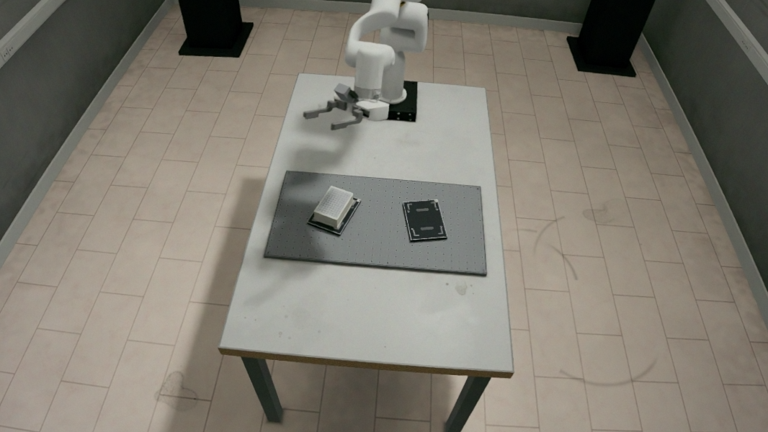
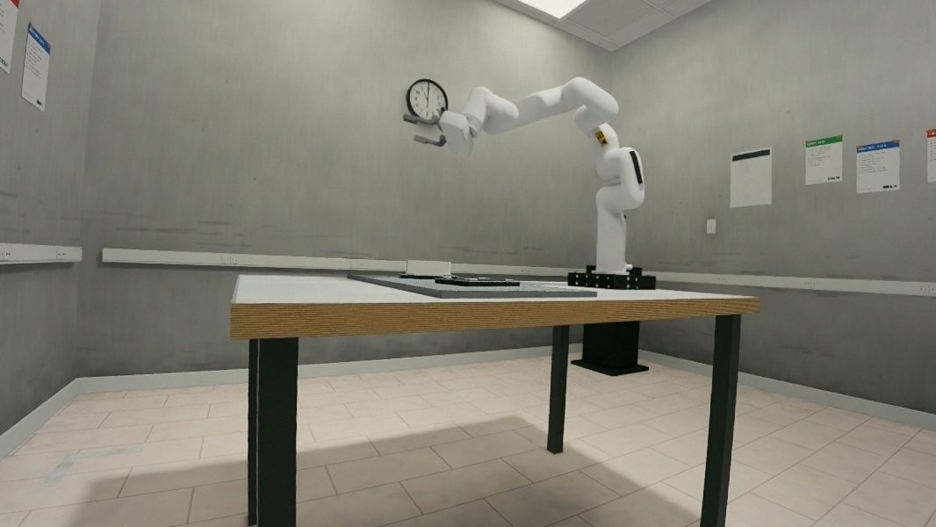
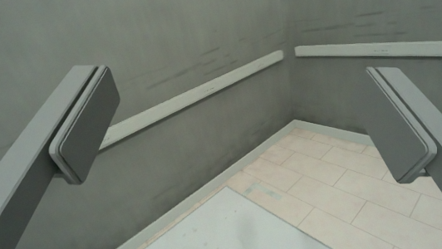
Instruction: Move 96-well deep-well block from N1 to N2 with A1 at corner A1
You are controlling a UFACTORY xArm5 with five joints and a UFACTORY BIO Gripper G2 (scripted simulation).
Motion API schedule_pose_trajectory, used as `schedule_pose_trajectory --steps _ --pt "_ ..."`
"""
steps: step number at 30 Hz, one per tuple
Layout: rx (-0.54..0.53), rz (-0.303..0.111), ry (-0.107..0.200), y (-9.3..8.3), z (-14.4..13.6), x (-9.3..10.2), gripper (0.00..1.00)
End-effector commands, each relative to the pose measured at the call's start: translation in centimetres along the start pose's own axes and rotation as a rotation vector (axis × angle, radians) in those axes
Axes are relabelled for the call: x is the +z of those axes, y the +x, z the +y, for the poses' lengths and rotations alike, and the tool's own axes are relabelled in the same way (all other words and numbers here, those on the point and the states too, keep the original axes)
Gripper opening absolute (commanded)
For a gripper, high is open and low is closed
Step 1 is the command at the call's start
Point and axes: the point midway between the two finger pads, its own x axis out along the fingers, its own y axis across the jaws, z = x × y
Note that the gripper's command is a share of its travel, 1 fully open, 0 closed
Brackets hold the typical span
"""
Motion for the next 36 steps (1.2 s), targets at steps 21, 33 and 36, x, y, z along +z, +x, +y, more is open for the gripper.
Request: schedule_pose_trajectory --steps 21,33,36 --pt "0.334 0.169 -0.070 -8.0 2.7 0.9 0.37" --pt "0.491 0.258 -0.090 -12.3 3.2 0.9 0.37" --pt "0.520 0.274 -0.093 -12.8 3.3 0.9 0.37"
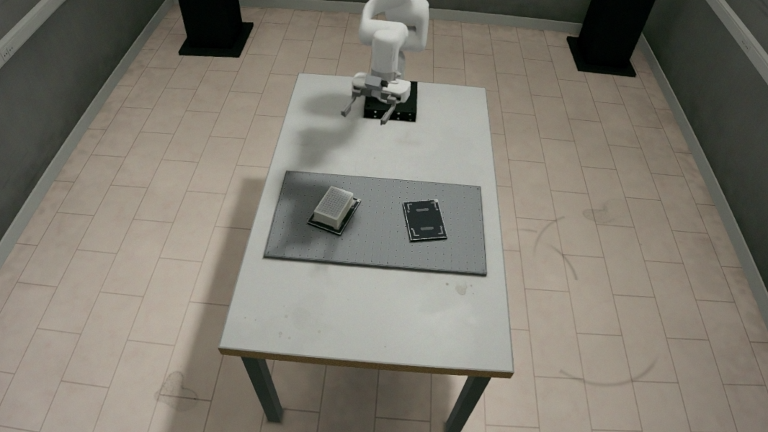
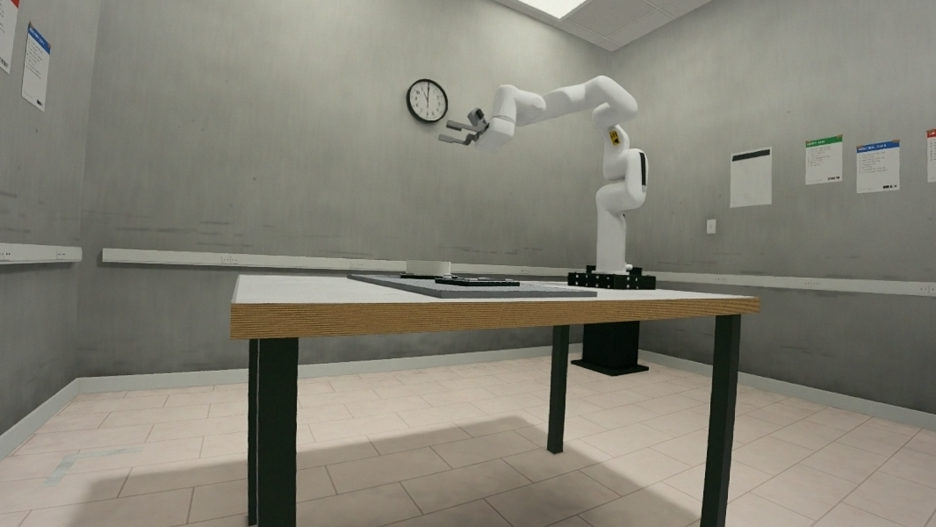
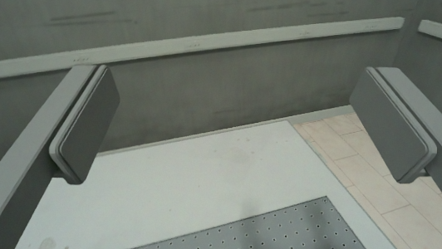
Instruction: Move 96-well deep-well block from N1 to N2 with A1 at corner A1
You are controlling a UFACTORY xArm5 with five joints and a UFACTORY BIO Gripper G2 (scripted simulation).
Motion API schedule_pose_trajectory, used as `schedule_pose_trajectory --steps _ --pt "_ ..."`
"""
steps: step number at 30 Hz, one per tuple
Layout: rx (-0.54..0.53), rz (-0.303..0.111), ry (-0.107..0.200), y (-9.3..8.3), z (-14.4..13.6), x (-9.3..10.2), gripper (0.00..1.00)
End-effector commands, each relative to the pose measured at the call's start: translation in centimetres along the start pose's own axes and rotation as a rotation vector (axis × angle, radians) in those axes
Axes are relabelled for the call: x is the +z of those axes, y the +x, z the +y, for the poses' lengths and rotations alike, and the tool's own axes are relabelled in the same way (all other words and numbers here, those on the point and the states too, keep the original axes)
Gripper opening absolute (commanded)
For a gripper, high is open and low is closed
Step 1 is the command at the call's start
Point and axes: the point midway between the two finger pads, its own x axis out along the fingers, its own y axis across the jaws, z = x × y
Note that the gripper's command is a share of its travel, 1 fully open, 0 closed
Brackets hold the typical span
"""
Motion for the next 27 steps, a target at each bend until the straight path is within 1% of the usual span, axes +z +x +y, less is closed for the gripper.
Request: schedule_pose_trajectory --steps 1,3,4,7,8,10,12,14,16,17,18,27 --pt "0.070 0.034 -0.004 -1.3 0.8 0.0 0.37" --pt "0.070 0.034 -0.004 -2.1 1.3 -0.2 0.37" --pt "0.070 0.034 -0.004 -2.3 1.4 -0.3 0.37" --pt "0.158 0.082 -0.010 -3.6 2.1 -0.6 0.37" --pt "0.171 0.089 -0.010 -4.0 2.3 -0.7 0.37" --pt "0.171 0.089 -0.011 -4.9 2.8 -0.9 0.37" --pt "0.171 0.089 -0.010 -5.1 2.9 -1.0 0.37" --pt "0.227 0.126 -0.014 -5.6 2.9 -1.8 0.37" --pt "0.227 0.126 -0.014 -5.6 2.9 -1.8 0.37" --pt "0.255 0.144 -0.016 -5.9 2.9 -2.3 0.37" --pt "0.258 0.146 -0.017 -6.1 2.9 -2.7 0.37" --pt "0.258 0.146 -0.017 -8.3 2.9 -6.6 0.37"
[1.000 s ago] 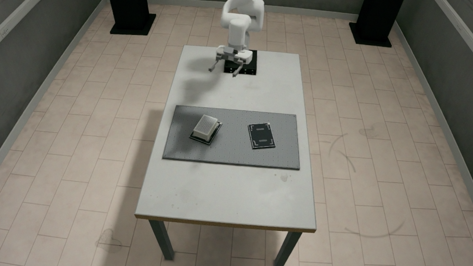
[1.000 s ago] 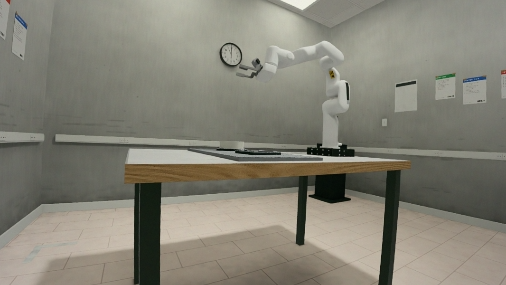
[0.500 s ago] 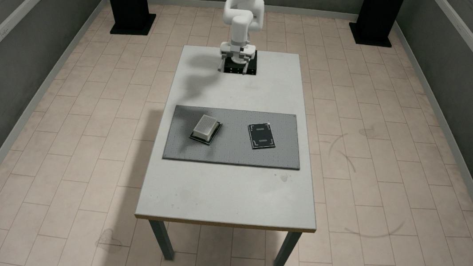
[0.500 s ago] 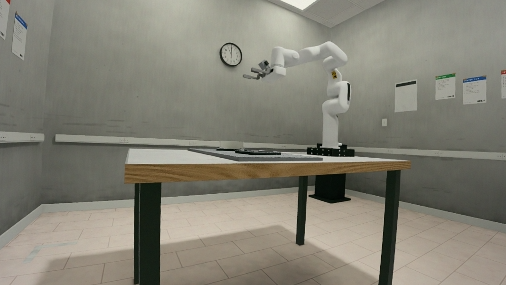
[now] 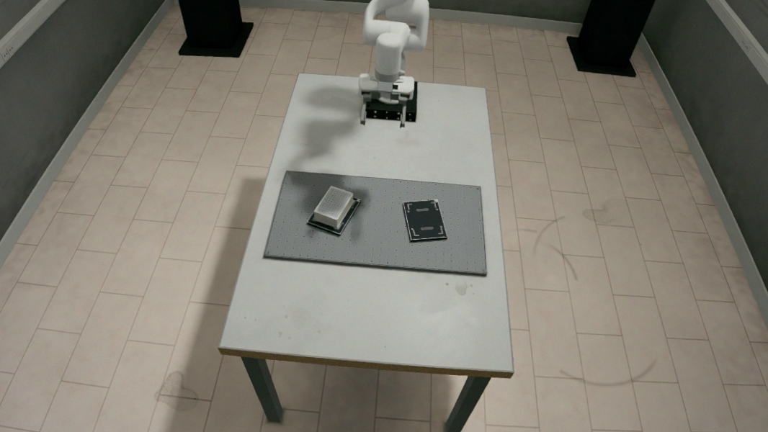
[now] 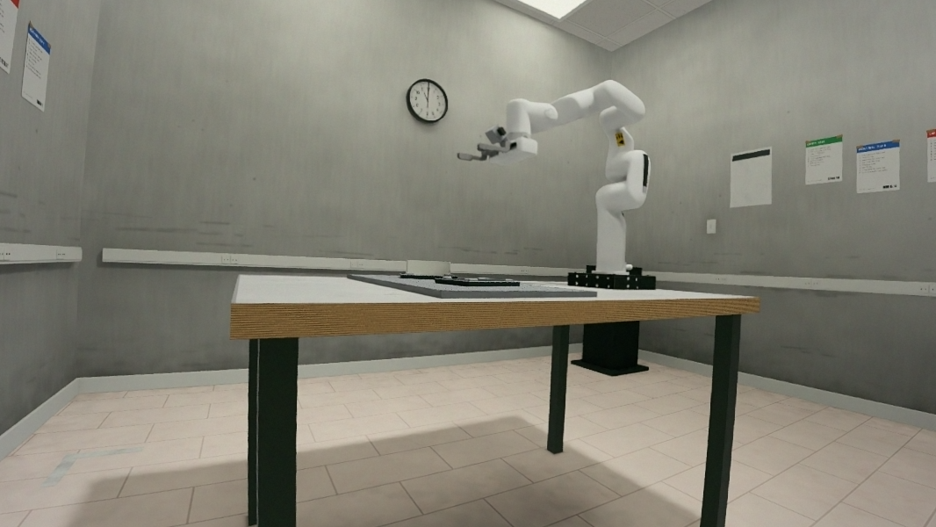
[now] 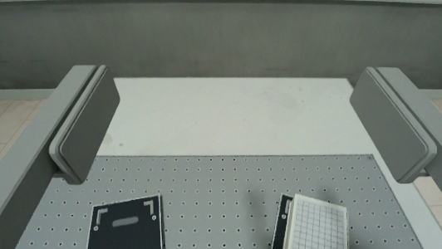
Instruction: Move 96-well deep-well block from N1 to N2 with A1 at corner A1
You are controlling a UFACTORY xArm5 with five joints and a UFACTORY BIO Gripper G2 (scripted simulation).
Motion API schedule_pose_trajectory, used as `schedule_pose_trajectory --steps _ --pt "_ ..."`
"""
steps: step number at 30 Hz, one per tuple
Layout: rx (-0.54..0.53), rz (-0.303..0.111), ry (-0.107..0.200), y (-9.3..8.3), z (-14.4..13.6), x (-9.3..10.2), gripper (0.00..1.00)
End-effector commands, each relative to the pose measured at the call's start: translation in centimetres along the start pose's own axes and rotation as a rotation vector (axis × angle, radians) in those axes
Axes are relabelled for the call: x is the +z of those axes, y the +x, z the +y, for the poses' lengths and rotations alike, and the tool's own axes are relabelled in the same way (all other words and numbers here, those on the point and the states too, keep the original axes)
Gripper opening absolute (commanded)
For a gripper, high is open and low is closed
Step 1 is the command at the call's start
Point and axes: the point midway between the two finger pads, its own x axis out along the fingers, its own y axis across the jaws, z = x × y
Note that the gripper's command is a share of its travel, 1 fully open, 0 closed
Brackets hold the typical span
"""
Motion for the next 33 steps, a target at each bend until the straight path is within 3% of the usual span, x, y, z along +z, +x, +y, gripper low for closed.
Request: schedule_pose_trajectory --steps 1,14,28,33 --pt "0.003 -0.006 -0.003 -0.8 0.3 -2.1 0.37" --pt "0.003 -0.006 -0.003 -2.6 0.9 -7.1 0.37" --pt "0.003 -0.006 -0.003 -2.6 0.9 -7.1 0.37" --pt "-0.164 -0.006 -0.003 -1.8 -0.6 -8.9 0.37"
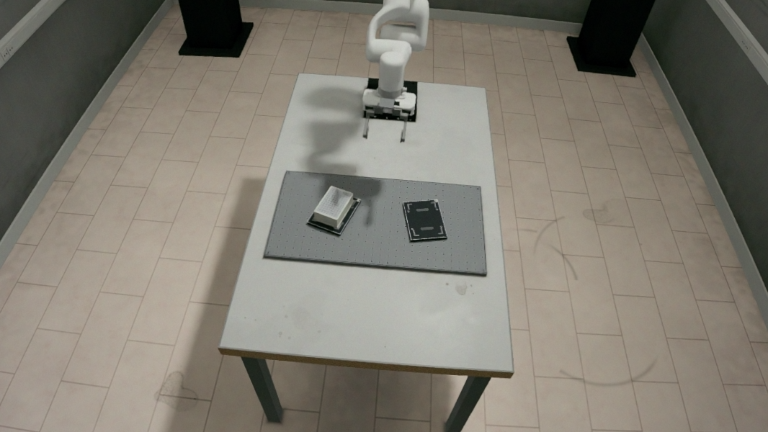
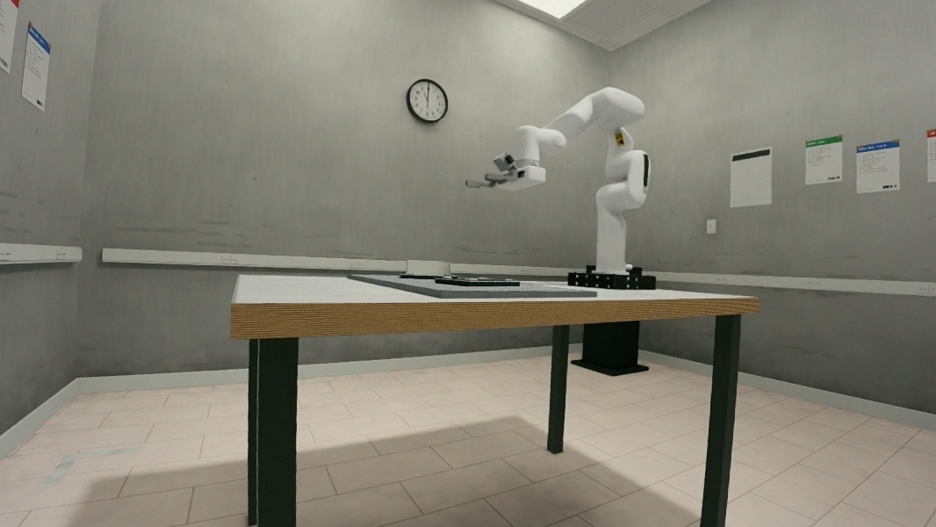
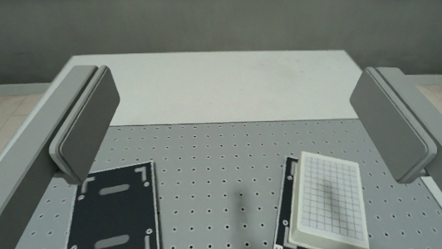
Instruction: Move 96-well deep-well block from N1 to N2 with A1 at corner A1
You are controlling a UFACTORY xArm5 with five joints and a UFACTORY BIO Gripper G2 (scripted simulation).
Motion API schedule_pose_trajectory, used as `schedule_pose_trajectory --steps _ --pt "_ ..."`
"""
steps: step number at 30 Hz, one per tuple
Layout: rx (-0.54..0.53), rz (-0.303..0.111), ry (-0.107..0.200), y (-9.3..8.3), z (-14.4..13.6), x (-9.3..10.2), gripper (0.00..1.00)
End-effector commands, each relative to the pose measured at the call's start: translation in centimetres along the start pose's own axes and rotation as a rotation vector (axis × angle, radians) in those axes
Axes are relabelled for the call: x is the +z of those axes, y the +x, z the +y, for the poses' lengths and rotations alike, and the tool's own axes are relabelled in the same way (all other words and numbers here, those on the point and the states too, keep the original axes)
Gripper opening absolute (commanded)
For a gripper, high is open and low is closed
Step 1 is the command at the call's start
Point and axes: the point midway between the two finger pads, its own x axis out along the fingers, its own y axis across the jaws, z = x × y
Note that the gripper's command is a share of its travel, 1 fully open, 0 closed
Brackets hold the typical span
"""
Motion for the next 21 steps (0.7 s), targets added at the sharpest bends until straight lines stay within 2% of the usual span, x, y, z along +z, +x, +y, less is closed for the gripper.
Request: schedule_pose_trajectory --steps 1,5,7,21 --pt "-0.150 -0.003 -0.003 0.9 -1.3 -1.5 0.37" --pt "-0.282 -0.004 -0.002 1.6 -2.5 -3.0 0.37" --pt "-0.282 -0.004 -0.002 1.6 -2.5 -3.0 0.37" --pt "-0.282 -0.004 -0.003 4.2 -6.6 -8.0 0.37"
